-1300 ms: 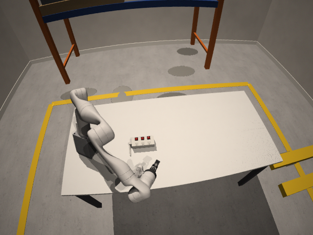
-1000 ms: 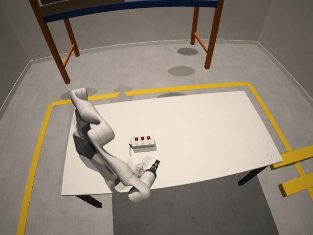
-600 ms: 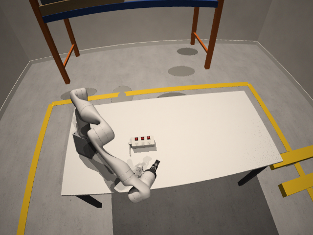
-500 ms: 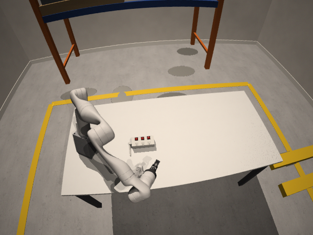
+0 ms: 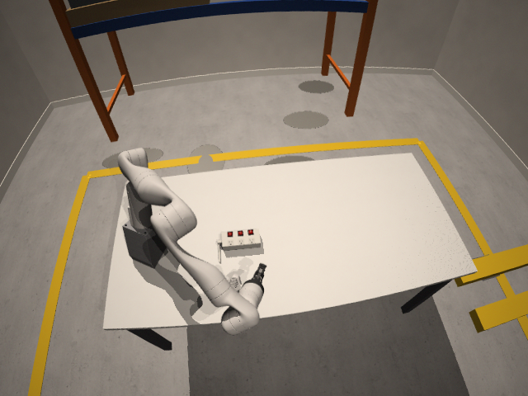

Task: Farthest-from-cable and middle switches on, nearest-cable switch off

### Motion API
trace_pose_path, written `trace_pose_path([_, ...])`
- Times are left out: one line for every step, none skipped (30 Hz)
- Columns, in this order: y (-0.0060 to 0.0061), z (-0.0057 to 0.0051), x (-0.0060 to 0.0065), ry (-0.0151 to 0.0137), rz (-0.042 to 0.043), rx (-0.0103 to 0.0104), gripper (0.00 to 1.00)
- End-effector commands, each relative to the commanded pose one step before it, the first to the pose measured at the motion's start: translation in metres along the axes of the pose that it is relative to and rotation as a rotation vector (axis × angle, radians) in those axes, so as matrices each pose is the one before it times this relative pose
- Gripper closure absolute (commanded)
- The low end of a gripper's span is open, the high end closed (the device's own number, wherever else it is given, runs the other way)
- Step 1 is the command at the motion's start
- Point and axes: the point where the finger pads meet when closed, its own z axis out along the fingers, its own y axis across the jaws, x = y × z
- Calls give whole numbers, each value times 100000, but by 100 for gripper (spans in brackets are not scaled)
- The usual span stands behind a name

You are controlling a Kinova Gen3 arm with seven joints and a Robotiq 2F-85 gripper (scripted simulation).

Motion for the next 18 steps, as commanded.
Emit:
trace_pose_path([819,789,407,1990,-7701,3721,0])
trace_pose_path([212,300,228,898,-2447,907,0])
trace_pose_path([232,314,244,976,-2608,944,0])
trace_pose_path([264,343,244,1022,-2791,1026,0])
trace_pose_path([309,388,226,1037,-3002,1166,0])
trace_pose_path([334,400,240,1123,-3172,1197,0])
trace_pose_path([359,411,254,1211,-3340,1221,0])
trace_pose_path([393,432,252,1285,-3533,1283,0])
trace_pose_path([451,484,210,1321,-3813,1475,0])
trace_pose_path([481,489,218,1416,-3990,1486,0])
trace_pose_path([0,0,0,0,0,0,0])
trace_pose_path([0,0,0,0,0,0,0])
trace_pose_path([511,491,225,1509,-4163,1489,0])
trace_pose_path([582,555,161,1573,-4508,1734,0])
trace_pose_path([621,558,153,1666,-4717,1758,0])
trace_pose_path([654,554,144,1748,-4887,1755,0])
trace_pose_path([690,583,51,1737,-4961,1911,0])
trace_pose_path([720,566,43,1811,-5134,1882,0])
